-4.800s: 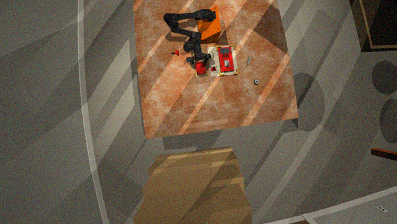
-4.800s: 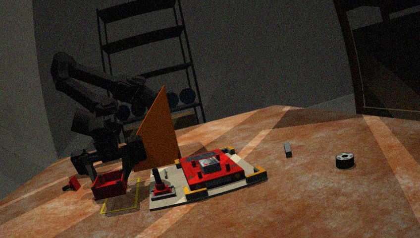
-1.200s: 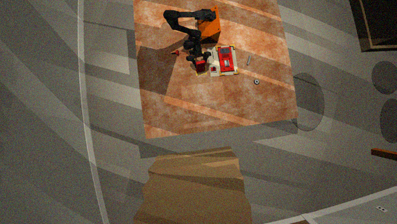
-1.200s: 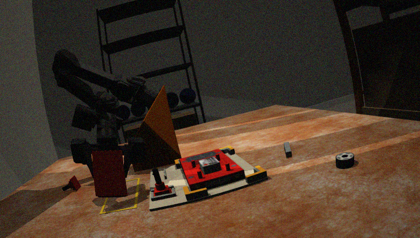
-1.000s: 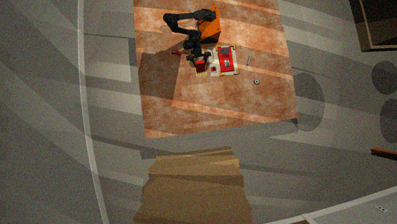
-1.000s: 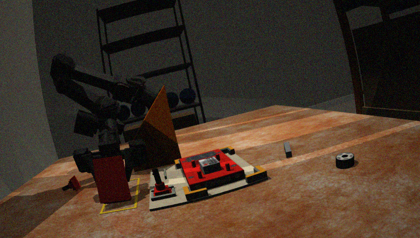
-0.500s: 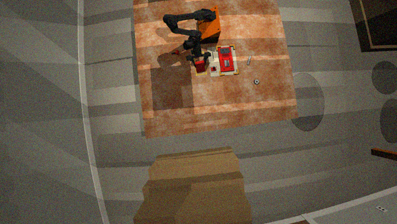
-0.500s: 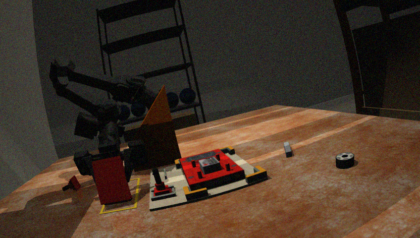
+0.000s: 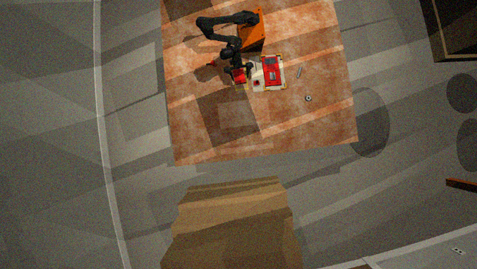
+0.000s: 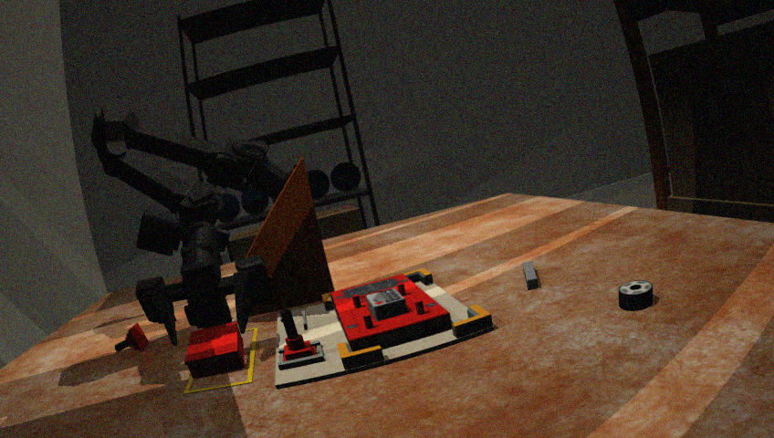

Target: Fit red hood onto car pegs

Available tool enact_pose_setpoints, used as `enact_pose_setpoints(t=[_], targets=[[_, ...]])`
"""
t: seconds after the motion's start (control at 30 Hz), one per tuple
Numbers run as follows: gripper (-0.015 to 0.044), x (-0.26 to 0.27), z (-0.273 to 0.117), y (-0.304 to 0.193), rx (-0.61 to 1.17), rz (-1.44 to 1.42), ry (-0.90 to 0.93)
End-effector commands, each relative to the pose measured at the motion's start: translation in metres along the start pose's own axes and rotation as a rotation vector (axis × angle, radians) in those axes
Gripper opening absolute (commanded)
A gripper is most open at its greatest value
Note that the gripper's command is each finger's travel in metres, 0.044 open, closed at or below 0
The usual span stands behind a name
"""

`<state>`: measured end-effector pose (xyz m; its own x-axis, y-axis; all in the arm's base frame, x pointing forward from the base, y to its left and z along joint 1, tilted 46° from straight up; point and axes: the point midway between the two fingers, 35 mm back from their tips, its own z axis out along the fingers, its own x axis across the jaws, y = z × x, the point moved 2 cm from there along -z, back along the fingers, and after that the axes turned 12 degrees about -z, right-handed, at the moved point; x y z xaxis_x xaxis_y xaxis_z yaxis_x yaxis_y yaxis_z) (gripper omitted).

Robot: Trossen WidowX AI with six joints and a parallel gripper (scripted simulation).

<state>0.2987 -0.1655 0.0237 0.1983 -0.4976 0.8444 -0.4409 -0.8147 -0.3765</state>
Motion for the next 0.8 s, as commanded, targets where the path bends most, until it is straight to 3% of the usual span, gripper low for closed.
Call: enact_pose_setpoints(t=[0.0, 0.6, 0.77], targets=[[0.044, 0.006, -0.007, -0.004, 0.002, 0.004, 0.003], [0.044, 0.019, -0.099, -0.034, -0.009, 0.043, 0.001], [0.044, 0.024, -0.087, -0.032, -0.003, 0.032, 0.004]])
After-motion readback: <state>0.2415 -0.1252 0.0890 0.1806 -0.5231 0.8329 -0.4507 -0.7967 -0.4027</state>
